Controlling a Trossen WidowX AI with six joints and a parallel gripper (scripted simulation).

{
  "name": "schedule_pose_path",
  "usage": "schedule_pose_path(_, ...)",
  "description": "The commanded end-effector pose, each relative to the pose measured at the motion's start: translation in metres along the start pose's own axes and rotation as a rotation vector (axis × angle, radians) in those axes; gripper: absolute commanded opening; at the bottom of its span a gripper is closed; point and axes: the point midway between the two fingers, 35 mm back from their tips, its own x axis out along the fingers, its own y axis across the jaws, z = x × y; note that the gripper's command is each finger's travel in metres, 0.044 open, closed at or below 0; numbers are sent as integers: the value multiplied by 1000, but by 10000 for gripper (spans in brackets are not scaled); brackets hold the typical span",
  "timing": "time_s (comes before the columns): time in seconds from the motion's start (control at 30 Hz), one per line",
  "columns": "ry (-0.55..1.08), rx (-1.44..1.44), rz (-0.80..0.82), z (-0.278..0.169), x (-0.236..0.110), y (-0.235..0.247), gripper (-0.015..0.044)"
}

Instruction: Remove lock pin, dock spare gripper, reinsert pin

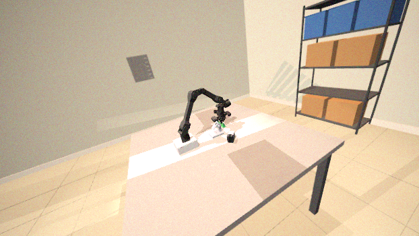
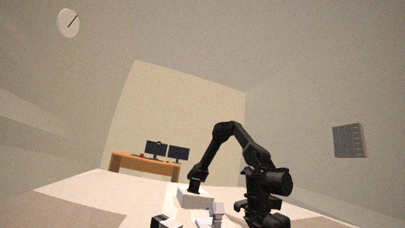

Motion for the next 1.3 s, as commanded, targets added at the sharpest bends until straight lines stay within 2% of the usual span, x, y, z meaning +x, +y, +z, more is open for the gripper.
schedule_pose_path(0.0, 2, 1, 13, -2, 5, 2, 0)
schedule_pose_path(1.03, 0, 0, 1, 0, 1, 0, 0)
schedule_pose_path(1.27, 0, 0, 1, 0, 1, 0, 184)
